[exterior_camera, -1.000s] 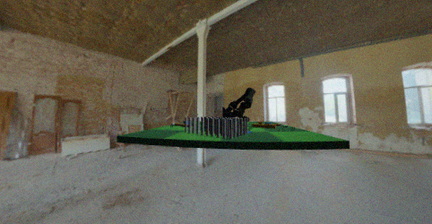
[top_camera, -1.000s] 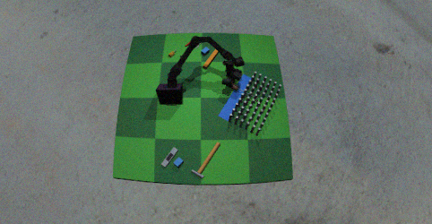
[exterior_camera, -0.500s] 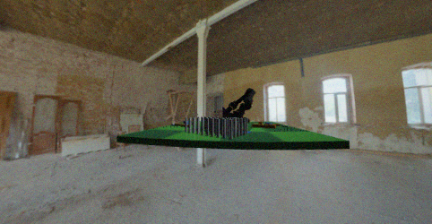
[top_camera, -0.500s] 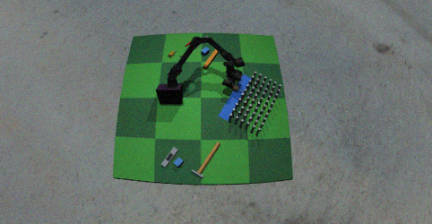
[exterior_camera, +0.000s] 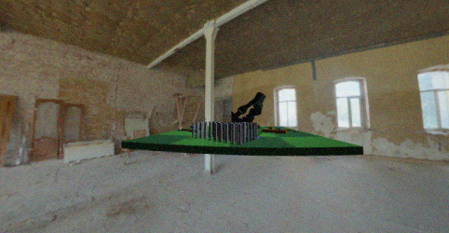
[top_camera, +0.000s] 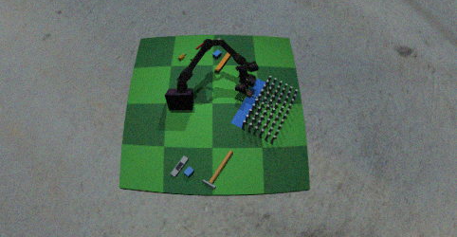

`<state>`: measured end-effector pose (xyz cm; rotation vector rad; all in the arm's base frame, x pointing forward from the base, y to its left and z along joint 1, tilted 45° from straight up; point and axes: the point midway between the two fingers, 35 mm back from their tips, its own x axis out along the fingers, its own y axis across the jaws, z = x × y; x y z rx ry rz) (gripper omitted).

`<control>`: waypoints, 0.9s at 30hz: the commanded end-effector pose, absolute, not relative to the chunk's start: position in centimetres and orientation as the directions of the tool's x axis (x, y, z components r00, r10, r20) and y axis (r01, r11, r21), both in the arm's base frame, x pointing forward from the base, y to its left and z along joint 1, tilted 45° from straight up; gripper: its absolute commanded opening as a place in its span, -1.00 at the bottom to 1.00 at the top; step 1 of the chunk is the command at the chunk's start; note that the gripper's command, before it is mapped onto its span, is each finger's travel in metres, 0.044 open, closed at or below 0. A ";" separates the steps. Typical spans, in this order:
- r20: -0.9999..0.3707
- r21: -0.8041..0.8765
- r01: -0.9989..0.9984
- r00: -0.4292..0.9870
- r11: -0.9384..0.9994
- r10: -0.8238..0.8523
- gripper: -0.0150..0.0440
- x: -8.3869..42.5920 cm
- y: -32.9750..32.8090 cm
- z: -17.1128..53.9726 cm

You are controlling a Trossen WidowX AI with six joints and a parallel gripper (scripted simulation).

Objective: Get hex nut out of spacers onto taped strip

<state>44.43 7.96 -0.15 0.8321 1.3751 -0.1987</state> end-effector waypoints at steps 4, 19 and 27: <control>-0.916 0.399 0.585 0.228 0.706 0.329 -0.49 44.0 8.1 -0.1; -0.916 0.399 0.585 0.228 0.706 0.330 -0.49 43.2 8.6 0.3; -0.916 0.399 0.585 0.228 0.706 0.330 -0.49 42.8 8.8 0.4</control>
